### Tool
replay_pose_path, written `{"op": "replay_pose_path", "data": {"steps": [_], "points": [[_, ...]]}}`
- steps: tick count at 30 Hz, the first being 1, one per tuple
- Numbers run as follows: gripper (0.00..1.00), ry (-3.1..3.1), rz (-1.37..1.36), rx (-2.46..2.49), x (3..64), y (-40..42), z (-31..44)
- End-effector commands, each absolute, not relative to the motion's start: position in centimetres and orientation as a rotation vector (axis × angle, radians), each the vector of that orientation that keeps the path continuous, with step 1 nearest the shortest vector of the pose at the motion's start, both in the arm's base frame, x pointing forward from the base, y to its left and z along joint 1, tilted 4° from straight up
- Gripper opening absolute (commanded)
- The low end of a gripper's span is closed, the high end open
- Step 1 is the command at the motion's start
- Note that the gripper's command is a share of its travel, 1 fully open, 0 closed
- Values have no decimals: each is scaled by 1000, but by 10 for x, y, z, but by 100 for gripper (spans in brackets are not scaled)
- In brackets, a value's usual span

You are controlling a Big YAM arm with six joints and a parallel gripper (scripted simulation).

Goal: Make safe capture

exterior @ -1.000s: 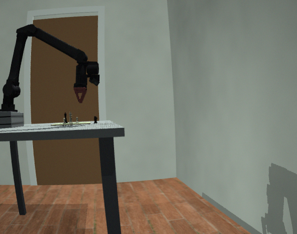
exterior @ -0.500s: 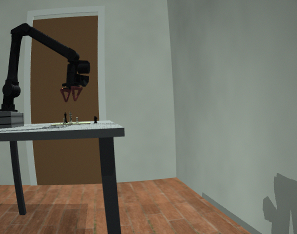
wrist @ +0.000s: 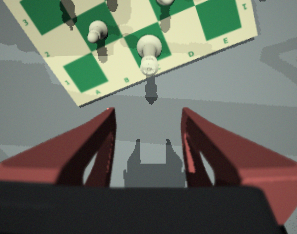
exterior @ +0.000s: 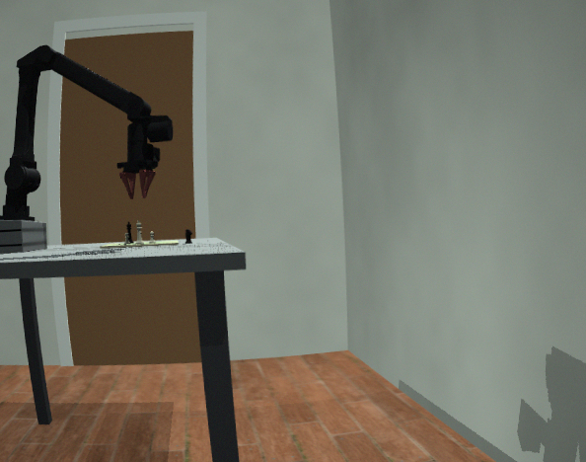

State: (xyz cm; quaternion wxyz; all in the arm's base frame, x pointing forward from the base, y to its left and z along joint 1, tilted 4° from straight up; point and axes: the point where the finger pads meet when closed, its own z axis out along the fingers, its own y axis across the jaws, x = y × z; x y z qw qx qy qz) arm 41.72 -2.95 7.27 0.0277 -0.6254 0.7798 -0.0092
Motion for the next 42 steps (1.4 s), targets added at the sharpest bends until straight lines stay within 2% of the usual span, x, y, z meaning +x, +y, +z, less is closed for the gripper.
{"op": "replay_pose_path", "data": {"steps": [1,42], "points": [[40,2306,-77,-1979,435,-32,87],[40,2317,-51,-1995,427,-30,72]]}}
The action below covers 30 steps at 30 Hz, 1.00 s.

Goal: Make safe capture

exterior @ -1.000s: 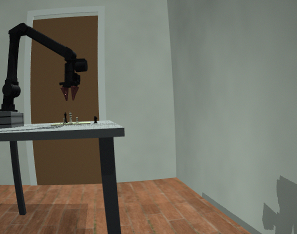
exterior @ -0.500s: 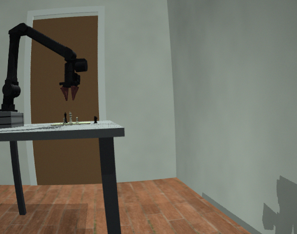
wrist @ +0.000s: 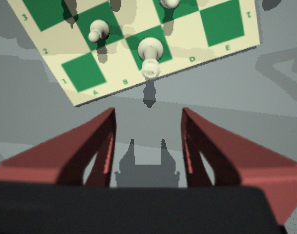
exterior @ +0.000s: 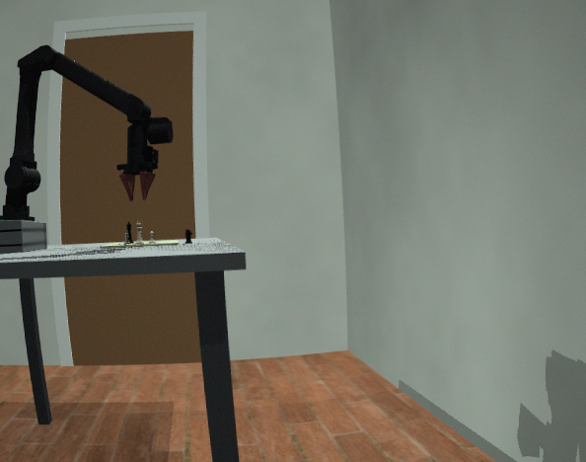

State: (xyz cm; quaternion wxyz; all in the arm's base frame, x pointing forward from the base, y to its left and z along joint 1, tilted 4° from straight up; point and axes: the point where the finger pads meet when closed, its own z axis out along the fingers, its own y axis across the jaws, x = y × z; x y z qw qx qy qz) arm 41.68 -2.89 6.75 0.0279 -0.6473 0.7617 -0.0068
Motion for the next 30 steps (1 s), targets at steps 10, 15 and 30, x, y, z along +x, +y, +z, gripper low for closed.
{"op": "replay_pose_path", "data": {"steps": [10,15,30], "points": [[40,2322,-40,-2000,426,-29,58],[40,2321,-42,-1999,427,-29,51],[40,2318,-48,-1997,431,-29,33]]}}
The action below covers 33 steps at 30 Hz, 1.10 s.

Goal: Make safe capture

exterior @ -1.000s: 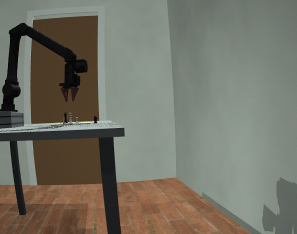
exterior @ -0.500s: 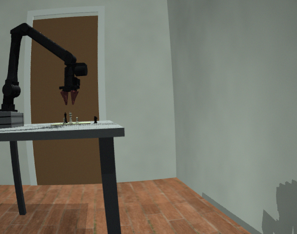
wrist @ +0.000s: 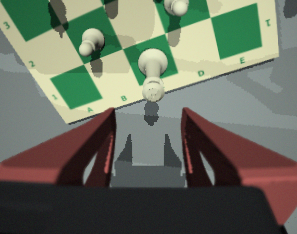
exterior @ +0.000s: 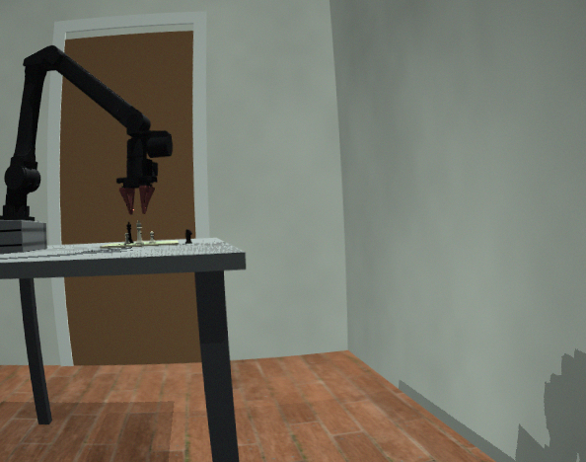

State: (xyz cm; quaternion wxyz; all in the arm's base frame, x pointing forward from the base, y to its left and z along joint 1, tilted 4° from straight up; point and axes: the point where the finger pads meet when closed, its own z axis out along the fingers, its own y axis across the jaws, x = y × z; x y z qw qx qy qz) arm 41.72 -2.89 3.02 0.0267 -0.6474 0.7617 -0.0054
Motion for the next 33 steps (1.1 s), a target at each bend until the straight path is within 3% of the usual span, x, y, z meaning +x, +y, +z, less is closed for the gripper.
{"op": "replay_pose_path", "data": {"steps": [1,33], "points": [[40,2315,-53,-1995,434,-29,34],[40,2313,-56,-1994,432,-29,27]]}}
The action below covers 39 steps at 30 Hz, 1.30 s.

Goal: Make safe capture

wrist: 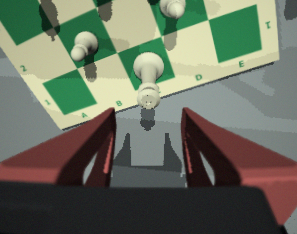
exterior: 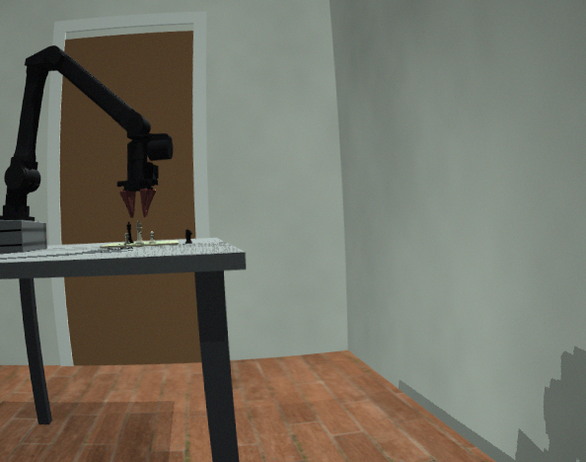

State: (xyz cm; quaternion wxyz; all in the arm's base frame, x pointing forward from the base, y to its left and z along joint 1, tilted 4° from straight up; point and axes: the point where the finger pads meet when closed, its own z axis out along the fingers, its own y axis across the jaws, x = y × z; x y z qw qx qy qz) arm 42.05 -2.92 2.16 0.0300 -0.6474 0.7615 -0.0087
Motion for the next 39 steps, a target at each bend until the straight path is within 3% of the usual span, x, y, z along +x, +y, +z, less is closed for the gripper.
{"op": "replay_pose_path", "data": {"steps": [1,39], "points": [[40,2313,-56,-1994,432,-29,27],[40,2314,-58,-1992,431,-34,28]]}}
